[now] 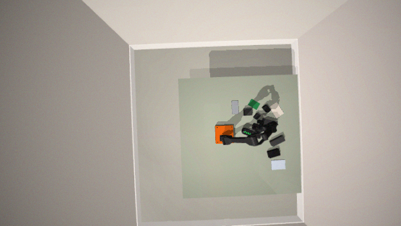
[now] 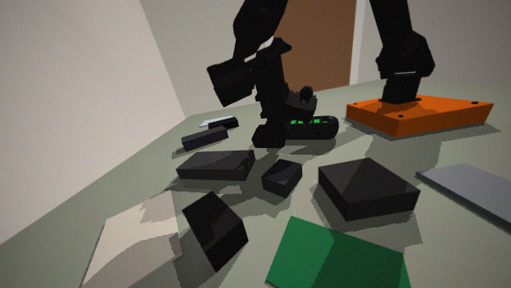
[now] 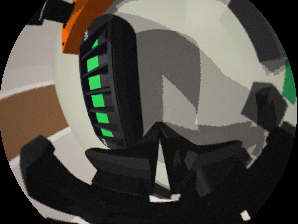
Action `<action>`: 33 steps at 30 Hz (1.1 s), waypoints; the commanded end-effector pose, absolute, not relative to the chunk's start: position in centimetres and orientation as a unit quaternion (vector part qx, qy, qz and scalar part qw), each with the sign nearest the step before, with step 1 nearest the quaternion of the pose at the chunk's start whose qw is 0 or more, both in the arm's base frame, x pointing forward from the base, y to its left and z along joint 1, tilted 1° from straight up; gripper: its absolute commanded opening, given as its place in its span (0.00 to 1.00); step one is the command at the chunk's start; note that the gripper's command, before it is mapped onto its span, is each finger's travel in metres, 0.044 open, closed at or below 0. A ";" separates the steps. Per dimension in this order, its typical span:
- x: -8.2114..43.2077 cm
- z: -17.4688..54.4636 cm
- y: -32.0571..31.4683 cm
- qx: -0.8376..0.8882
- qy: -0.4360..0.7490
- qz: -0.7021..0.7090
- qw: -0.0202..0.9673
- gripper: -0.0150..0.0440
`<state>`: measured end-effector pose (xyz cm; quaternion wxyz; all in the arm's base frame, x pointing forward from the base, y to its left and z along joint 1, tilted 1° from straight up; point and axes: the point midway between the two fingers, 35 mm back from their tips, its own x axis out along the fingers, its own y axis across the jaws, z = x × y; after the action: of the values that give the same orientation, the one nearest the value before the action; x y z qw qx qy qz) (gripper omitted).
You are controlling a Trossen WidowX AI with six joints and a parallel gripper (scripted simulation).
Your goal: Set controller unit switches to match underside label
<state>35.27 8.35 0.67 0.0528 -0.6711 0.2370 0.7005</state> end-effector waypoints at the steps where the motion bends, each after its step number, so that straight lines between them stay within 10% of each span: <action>1: 35.2 0.6 8.1 -0.671 0.239 0.700 0.050 0.25; 33: 34.6 0.6 6.9 -0.671 0.239 0.700 0.050 0.25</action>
<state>34.86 7.29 0.64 0.0538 -0.6726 0.2368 0.6990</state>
